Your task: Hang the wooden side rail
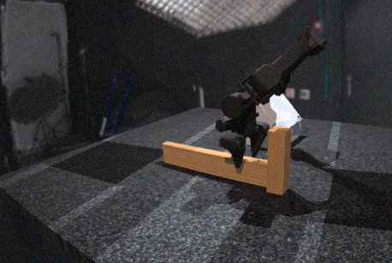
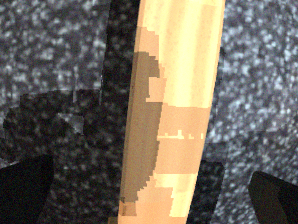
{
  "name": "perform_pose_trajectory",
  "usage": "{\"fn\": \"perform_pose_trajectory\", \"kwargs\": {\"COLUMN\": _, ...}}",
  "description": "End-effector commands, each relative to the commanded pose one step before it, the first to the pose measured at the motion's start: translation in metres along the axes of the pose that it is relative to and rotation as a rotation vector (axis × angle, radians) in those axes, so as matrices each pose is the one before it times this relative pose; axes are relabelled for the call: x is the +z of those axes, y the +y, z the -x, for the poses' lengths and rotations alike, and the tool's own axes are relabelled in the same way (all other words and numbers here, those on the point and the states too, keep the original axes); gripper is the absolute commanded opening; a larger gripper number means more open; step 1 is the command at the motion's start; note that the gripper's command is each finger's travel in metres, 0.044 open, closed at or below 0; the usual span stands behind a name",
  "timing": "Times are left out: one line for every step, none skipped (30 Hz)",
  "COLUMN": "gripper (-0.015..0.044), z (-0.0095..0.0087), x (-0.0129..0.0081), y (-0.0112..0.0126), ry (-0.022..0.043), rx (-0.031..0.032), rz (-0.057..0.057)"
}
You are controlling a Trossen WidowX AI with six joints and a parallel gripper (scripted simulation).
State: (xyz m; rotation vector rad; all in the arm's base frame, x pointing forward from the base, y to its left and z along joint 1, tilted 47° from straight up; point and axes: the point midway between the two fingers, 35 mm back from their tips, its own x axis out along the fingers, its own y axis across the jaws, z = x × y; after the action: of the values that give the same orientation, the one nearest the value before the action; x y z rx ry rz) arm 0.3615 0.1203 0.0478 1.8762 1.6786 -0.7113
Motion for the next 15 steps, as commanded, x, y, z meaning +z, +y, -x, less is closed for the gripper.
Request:
{"fn": "perform_pose_trajectory", "kwargs": {"gripper": 0.0440, "z": 0.00202, "x": 0.01840, "y": 0.00214, "ry": 0.00106, "rx": 0.00273, "rz": -0.0004}}
{"fn": "perform_pose_trajectory", "kwargs": {"gripper": 0.0440, "z": 0.00000, "x": 0.00663, "y": 0.00013, "ry": -0.00002, "rx": 0.00000, "rz": 0.0000}}
{"fn": "perform_pose_trajectory", "kwargs": {"gripper": 0.0440, "z": 0.00001, "x": 0.00241, "y": 0.00001, "ry": 0.00004, "rx": 0.00001, "rz": 0.0000}}
{"fn": "perform_pose_trajectory", "kwargs": {"gripper": 0.0440, "z": 0.00000, "x": 0.00000, "y": 0.00000, "ry": 0.00000, "rx": 0.00000, "rz": 0.0000}}
{"fn": "perform_pose_trajectory", "kwargs": {"gripper": 0.0440, "z": 0.00000, "x": 0.00000, "y": 0.00000, "ry": 0.00000, "rx": 0.00000, "rz": 0.0000}}
{"fn": "perform_pose_trajectory", "kwargs": {"gripper": 0.0440, "z": 0.00000, "x": 0.00000, "y": 0.00000, "ry": 0.00000, "rx": 0.00000, "rz": 0.0000}}
{"fn": "perform_pose_trajectory", "kwargs": {"gripper": 0.0440, "z": 0.00000, "x": 0.00000, "y": 0.00000, "ry": 0.00000, "rx": 0.00000, "rz": 0.0000}}
{"fn": "perform_pose_trajectory", "kwargs": {"gripper": 0.0440, "z": 0.00040, "x": -0.00393, "y": 0.00074, "ry": -0.00433, "rx": 0.00158, "rz": -0.0059}}
{"fn": "perform_pose_trajectory", "kwargs": {"gripper": 0.0440, "z": 0.00000, "x": 0.00000, "y": 0.00000, "ry": 0.00000, "rx": 0.00000, "rz": 0.0000}}
{"fn": "perform_pose_trajectory", "kwargs": {"gripper": 0.0440, "z": 0.00000, "x": 0.00000, "y": 0.00000, "ry": 0.00000, "rx": 0.00000, "rz": 0.0000}}
{"fn": "perform_pose_trajectory", "kwargs": {"gripper": 0.0440, "z": 0.00000, "x": 0.00000, "y": 0.00000, "ry": 0.00000, "rx": 0.00000, "rz": 0.0000}}
{"fn": "perform_pose_trajectory", "kwargs": {"gripper": 0.0440, "z": 0.00000, "x": 0.00000, "y": 0.00000, "ry": 0.00000, "rx": 0.00000, "rz": 0.0000}}
{"fn": "perform_pose_trajectory", "kwargs": {"gripper": 0.0440, "z": 0.00000, "x": 0.00000, "y": 0.00000, "ry": 0.00000, "rx": 0.00000, "rz": 0.0000}}
{"fn": "perform_pose_trajectory", "kwargs": {"gripper": 0.0440, "z": 0.00000, "x": 0.00000, "y": 0.00000, "ry": 0.00000, "rx": 0.00000, "rz": 0.0000}}
{"fn": "perform_pose_trajectory", "kwargs": {"gripper": 0.0440, "z": 0.00000, "x": 0.00000, "y": 0.00000, "ry": 0.00000, "rx": 0.00000, "rz": 0.0000}}
